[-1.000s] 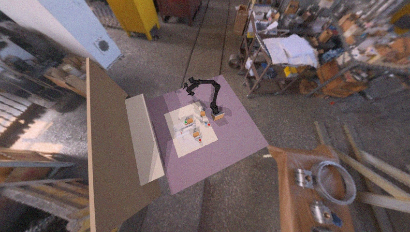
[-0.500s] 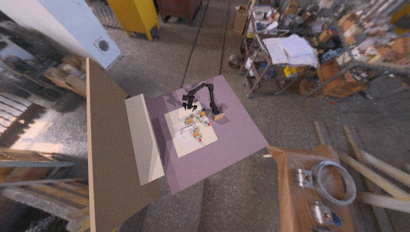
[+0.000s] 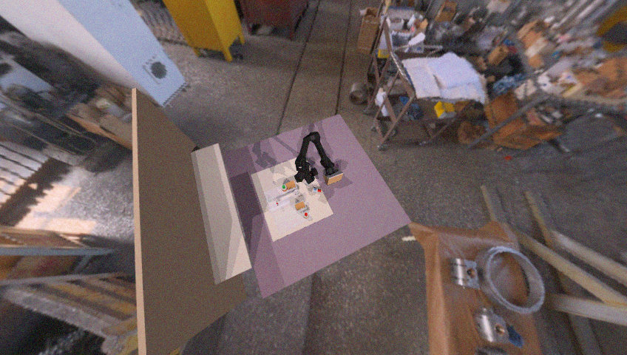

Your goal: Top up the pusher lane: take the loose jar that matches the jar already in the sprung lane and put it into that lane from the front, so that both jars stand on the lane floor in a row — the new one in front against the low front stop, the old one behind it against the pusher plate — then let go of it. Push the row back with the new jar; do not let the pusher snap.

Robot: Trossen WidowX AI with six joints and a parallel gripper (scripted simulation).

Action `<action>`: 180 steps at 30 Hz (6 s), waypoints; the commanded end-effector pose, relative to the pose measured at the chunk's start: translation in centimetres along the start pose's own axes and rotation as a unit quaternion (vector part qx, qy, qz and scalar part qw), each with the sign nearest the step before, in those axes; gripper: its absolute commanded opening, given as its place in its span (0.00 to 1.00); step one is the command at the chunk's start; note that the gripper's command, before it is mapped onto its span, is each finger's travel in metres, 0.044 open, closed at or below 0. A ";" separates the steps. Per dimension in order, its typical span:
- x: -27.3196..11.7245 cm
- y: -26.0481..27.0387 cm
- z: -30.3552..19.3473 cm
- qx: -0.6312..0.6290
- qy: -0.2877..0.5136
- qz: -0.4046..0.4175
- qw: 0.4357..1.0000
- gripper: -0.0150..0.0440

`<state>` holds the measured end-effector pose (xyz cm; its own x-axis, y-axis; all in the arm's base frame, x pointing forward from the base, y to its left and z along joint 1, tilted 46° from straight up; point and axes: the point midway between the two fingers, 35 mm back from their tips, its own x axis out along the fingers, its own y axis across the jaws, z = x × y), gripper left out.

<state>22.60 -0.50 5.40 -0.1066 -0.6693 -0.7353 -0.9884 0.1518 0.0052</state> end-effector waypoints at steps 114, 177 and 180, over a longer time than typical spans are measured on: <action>1.6 -5.2 3.7 0.549 0.013 -0.017 0.836 0.25; 5.6 -8.9 4.3 0.697 0.010 -0.022 0.717 0.25; 5.6 -9.0 4.3 0.697 0.010 -0.022 0.717 0.25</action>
<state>30.60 -2.51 -1.89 -0.1113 -0.7020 -0.7035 0.0665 0.7010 -0.7100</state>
